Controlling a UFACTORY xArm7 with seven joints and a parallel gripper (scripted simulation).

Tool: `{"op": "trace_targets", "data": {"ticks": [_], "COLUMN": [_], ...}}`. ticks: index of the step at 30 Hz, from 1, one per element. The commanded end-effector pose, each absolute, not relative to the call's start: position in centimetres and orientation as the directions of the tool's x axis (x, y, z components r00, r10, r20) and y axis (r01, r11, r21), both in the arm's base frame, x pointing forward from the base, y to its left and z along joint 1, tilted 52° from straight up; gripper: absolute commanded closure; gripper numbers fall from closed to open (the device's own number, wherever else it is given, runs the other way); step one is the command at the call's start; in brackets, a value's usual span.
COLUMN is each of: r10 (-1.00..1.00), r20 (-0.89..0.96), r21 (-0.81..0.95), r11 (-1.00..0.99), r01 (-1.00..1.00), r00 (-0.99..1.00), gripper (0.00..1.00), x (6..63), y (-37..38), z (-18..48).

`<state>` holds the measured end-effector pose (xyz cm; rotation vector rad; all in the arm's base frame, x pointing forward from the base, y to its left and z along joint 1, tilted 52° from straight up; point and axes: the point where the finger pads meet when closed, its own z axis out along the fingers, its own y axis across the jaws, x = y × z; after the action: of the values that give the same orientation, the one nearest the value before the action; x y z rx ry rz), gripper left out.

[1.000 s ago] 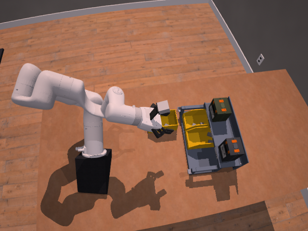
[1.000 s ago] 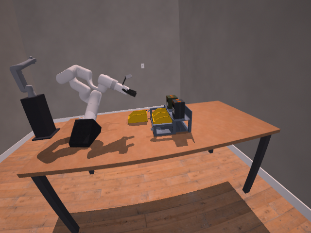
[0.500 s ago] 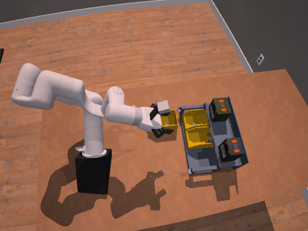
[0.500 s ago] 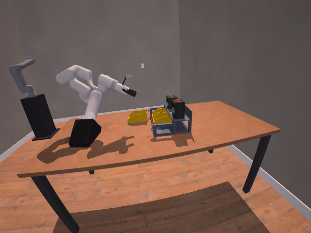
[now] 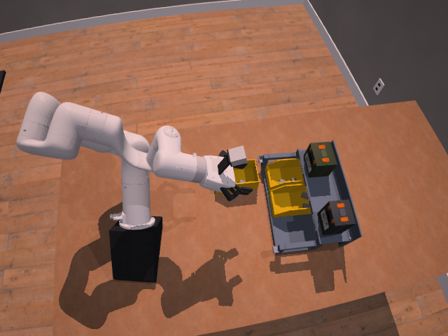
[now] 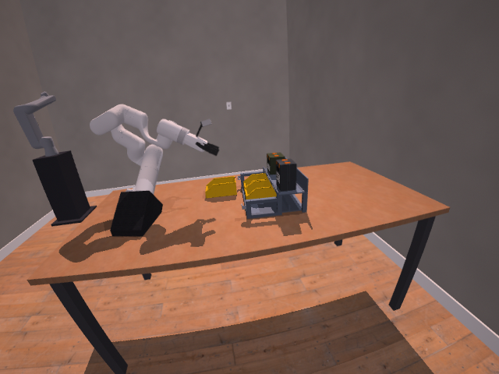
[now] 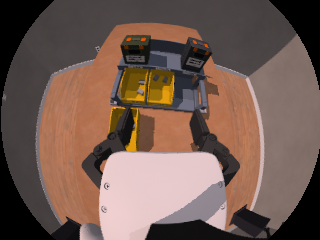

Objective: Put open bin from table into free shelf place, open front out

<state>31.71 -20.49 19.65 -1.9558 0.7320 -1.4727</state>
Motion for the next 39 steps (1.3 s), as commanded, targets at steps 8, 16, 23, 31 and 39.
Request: {"op": "trace_targets", "data": {"ticks": [8, 16, 23, 31, 39], "r10": [-0.720, -0.715, -0.673, -0.673, -0.586], "r20": [0.652, 0.637, 0.565, 0.565, 0.453], "r21": [-0.725, -0.727, -0.737, -0.737, -0.748], "r11": [-0.684, -0.682, -0.672, -0.672, -0.660], "r01": [-0.084, -0.082, -0.074, -0.074, -0.071], "r00": [0.239, 0.288, 0.478, 0.478, 0.673], "gripper": [0.00, 0.00, 0.00, 0.00, 0.00], "x": [31.69, 31.69, 31.69, 31.69, 31.73], "y": [-20.66, -20.66, -20.66, -20.66, -20.71], "z": [19.72, 19.72, 19.72, 19.72, 19.78]}}
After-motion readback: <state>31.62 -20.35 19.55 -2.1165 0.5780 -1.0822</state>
